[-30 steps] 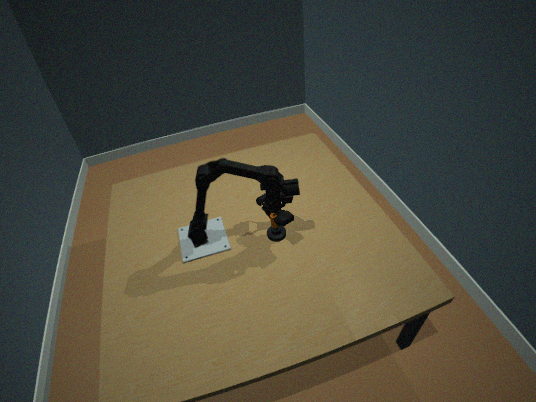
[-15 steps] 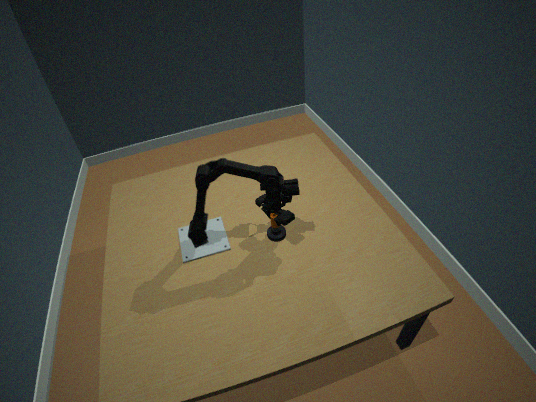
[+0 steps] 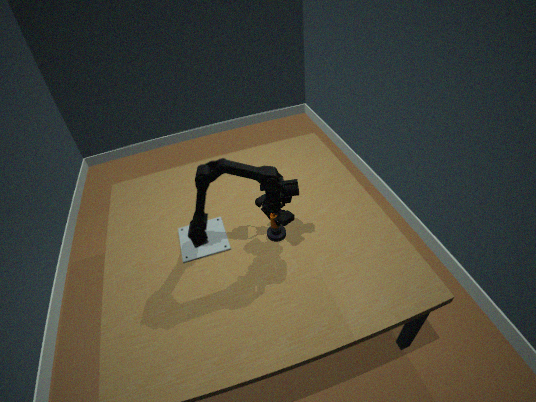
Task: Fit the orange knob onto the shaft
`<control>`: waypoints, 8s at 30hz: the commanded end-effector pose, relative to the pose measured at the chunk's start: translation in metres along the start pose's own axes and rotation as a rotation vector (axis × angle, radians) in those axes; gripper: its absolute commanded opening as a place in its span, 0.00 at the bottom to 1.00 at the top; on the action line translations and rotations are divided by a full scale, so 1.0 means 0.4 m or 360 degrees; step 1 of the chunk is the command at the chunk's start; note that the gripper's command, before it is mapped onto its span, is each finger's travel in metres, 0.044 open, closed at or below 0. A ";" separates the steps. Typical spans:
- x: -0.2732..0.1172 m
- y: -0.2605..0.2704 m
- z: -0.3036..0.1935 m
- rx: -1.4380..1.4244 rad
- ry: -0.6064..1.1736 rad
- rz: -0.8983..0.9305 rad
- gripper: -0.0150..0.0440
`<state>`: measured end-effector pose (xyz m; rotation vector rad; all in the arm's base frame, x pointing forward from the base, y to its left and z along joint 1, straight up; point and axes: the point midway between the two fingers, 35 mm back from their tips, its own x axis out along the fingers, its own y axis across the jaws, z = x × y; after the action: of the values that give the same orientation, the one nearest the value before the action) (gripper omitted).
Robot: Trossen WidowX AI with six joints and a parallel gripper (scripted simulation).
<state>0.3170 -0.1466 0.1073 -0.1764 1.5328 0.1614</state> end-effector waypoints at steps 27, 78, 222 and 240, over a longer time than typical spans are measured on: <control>-0.005 -0.003 0.004 -0.0343 0.0000 -0.0006 0.25; -0.008 0.001 -0.002 -0.0676 0.0001 -0.0006 0.25; -0.008 -0.003 0.003 -0.2010 0.0003 -0.0005 0.25; 0.001 -0.001 0.001 -0.2010 0.0003 -0.0005 0.25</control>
<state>0.3188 -0.1471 0.1081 -1.1566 1.2323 1.1090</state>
